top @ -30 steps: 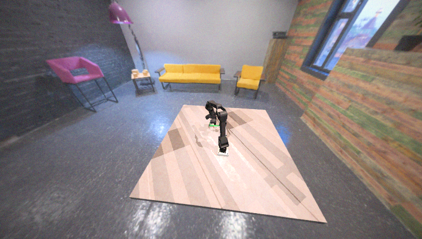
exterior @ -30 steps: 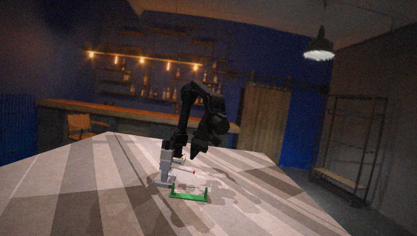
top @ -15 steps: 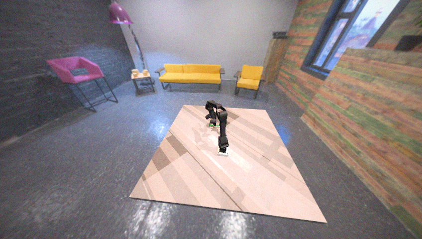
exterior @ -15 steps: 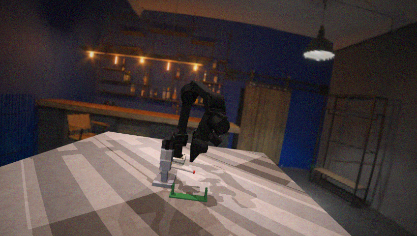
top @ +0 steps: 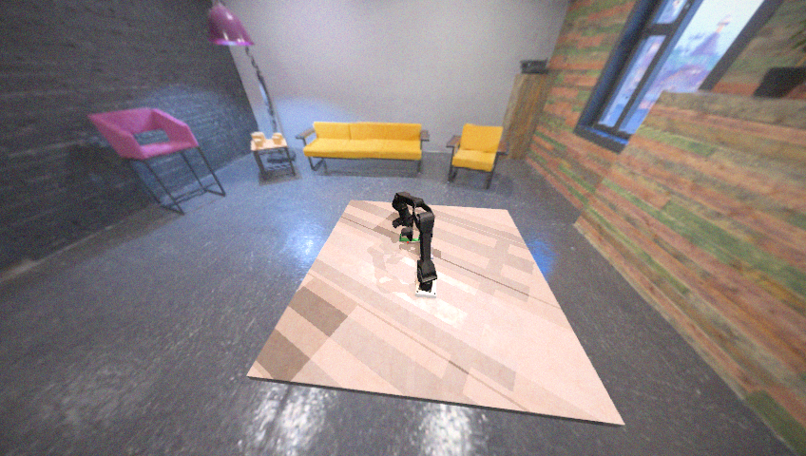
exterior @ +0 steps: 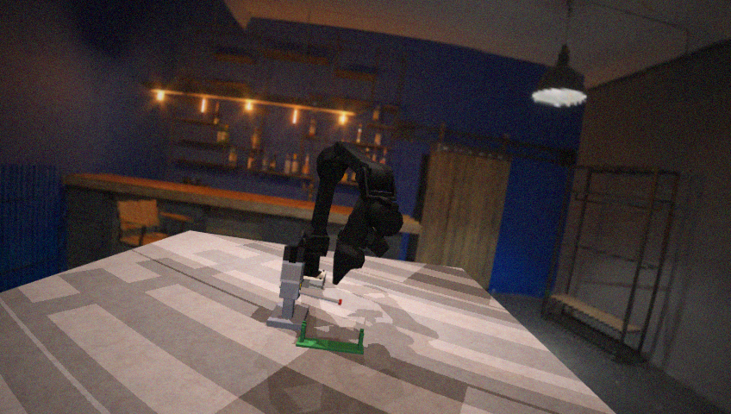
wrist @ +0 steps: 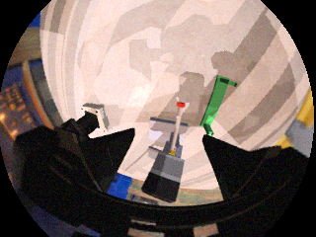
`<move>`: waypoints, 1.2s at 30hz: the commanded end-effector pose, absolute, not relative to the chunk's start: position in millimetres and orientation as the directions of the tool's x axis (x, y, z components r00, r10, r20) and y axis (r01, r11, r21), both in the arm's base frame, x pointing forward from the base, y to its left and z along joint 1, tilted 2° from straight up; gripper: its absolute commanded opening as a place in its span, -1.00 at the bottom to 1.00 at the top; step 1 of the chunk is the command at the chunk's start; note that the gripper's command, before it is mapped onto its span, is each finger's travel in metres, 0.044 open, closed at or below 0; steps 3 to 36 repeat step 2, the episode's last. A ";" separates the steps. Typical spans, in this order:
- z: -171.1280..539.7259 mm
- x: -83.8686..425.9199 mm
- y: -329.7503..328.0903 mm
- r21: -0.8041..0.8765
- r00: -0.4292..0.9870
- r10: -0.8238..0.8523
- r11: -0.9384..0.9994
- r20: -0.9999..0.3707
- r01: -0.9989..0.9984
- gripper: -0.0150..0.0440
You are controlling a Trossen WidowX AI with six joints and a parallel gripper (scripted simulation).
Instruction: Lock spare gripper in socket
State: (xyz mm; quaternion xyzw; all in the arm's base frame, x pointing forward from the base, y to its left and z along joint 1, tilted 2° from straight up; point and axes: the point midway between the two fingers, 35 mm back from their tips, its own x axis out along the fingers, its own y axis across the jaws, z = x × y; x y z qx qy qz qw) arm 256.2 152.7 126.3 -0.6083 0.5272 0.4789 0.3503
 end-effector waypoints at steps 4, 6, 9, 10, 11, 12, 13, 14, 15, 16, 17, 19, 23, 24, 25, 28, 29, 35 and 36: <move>125.7 255.8 152.5 0.081 -0.015 -0.306 -0.201 -0.952 -0.976 1.00; 125.7 255.8 152.5 0.081 -0.015 -0.306 -0.201 -0.952 -0.976 1.00; 125.7 255.8 152.5 0.081 -0.015 -0.306 -0.201 -0.952 -0.976 1.00; 125.7 255.8 152.5 0.081 -0.015 -0.306 -0.201 -0.952 -0.976 1.00; 125.7 255.8 152.5 0.081 -0.015 -0.306 -0.201 -0.952 -0.976 1.00; 125.7 255.8 152.5 0.081 -0.015 -0.306 -0.201 -0.952 -0.976 1.00; 125.7 255.8 152.5 0.081 -0.015 -0.306 -0.201 -0.952 -0.976 1.00; 125.7 255.8 152.5 0.081 -0.015 -0.306 -0.201 -0.952 -0.976 1.00; 125.7 255.8 152.5 0.081 -0.015 -0.306 -0.201 -0.952 -0.976 1.00; 125.7 255.8 152.5 0.081 -0.015 -0.306 -0.201 -0.952 -0.976 1.00; 125.7 255.8 152.5 0.081 -0.015 -0.306 -0.201 -0.952 -0.976 1.00; 125.7 255.8 152.5 0.081 -0.015 -0.306 -0.201 -0.952 -0.976 1.00; 125.7 255.8 152.5 0.081 -0.015 -0.306 -0.201 -0.952 -0.976 1.00; 125.7 255.8 152.5 0.081 -0.015 -0.306 -0.201 -0.952 -0.976 1.00; 125.7 255.8 152.5 0.081 -0.015 -0.306 -0.201 -0.952 -0.976 1.00; 125.7 255.8 152.5 0.081 -0.015 -0.306 -0.201 -0.952 -0.976 1.00; 125.7 255.8 152.5 0.081 -0.015 -0.306 -0.201 -0.952 -0.976 1.00; 125.7 255.8 152.5 0.081 -0.015 -0.306 -0.201 -0.952 -0.976 1.00; 125.7 255.8 152.5 0.081 -0.015 -0.306 -0.201 -0.952 -0.976 1.00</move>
